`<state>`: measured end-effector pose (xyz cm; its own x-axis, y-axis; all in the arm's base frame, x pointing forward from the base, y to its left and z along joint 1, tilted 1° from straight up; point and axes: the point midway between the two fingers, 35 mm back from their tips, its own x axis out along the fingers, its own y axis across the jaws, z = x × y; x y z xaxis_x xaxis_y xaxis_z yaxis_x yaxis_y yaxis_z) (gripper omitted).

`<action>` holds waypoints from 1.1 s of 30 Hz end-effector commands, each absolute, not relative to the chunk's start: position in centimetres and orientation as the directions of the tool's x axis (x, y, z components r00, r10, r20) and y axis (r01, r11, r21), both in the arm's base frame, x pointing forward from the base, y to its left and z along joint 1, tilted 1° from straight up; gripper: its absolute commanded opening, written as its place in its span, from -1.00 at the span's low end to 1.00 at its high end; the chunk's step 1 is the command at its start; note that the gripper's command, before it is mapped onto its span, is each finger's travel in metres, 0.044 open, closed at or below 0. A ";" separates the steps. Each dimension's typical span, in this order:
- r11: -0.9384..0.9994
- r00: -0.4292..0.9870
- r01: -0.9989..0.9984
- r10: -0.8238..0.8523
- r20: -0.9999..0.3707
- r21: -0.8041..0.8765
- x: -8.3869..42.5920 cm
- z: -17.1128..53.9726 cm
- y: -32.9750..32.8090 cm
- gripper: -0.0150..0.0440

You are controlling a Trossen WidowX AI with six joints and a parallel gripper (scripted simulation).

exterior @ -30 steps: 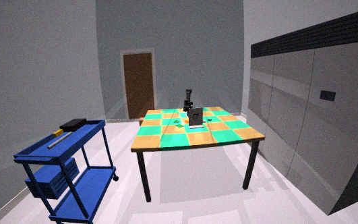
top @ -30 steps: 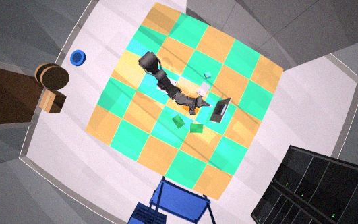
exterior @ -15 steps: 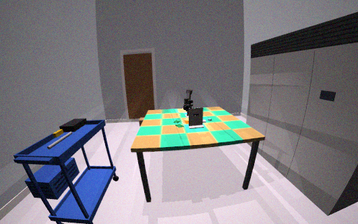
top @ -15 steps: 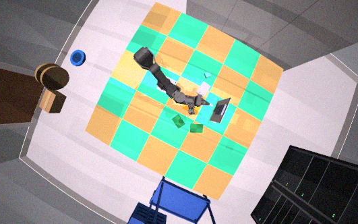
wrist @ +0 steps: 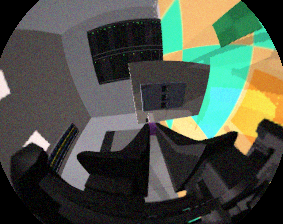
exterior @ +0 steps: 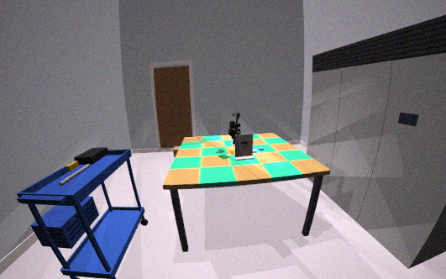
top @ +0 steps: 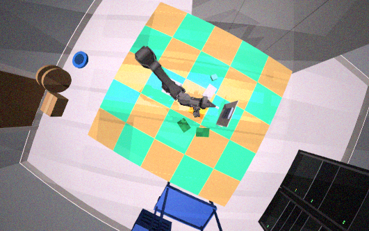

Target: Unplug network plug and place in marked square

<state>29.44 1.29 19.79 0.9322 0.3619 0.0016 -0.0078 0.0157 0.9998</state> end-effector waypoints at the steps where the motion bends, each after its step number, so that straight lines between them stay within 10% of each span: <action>1: -0.001 0.941 0.042 0.337 -0.039 0.999 29.9 19.5 1.1 -0.49; 33: -0.054 0.823 0.565 0.098 -0.559 0.823 29.1 13.3 -0.4 -0.49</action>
